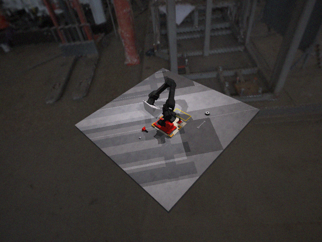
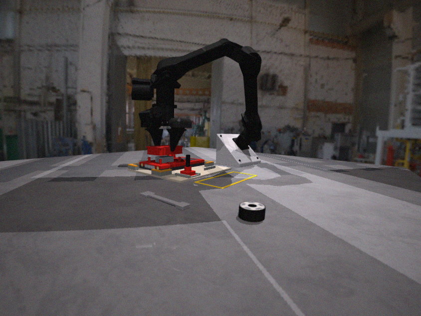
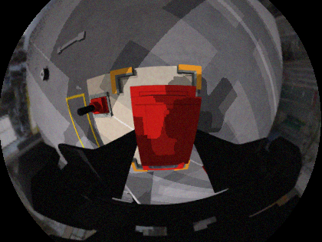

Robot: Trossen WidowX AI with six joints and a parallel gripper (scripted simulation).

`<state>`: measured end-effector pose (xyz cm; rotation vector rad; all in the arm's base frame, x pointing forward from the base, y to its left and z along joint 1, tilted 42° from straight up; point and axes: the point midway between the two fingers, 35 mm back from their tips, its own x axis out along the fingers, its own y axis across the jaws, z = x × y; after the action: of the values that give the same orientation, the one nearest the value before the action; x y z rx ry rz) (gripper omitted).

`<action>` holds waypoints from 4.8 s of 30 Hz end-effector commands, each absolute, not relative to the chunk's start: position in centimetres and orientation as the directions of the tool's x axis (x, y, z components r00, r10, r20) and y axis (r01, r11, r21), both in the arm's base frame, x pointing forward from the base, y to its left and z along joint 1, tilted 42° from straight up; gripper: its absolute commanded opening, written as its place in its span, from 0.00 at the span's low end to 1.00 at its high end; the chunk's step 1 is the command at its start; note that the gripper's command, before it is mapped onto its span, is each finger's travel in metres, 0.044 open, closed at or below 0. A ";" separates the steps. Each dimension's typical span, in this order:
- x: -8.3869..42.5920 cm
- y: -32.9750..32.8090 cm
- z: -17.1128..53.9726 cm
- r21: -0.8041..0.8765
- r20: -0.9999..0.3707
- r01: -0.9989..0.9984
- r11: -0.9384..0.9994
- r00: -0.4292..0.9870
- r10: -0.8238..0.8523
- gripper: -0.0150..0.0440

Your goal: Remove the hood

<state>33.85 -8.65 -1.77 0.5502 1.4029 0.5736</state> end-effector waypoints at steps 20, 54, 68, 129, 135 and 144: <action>34.0 -8.6 4.0 0.654 -0.751 -0.044 0.755 0.083 0.655 0.25; 30.1 3.8 15.3 0.660 -0.746 -0.049 0.750 0.081 0.661 0.25; 29.2 5.3 16.1 0.664 -0.742 -0.050 0.746 0.080 0.665 0.25; 29.8 8.6 12.4 0.663 -0.743 -0.051 0.747 0.080 0.665 0.25; 29.8 8.9 12.1 0.664 -0.742 -0.051 0.746 0.080 0.665 0.25; 29.8 9.4 11.6 0.664 -0.741 -0.051 0.746 0.080 0.666 0.25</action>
<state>30.03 9.13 11.94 0.5425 1.3893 0.5757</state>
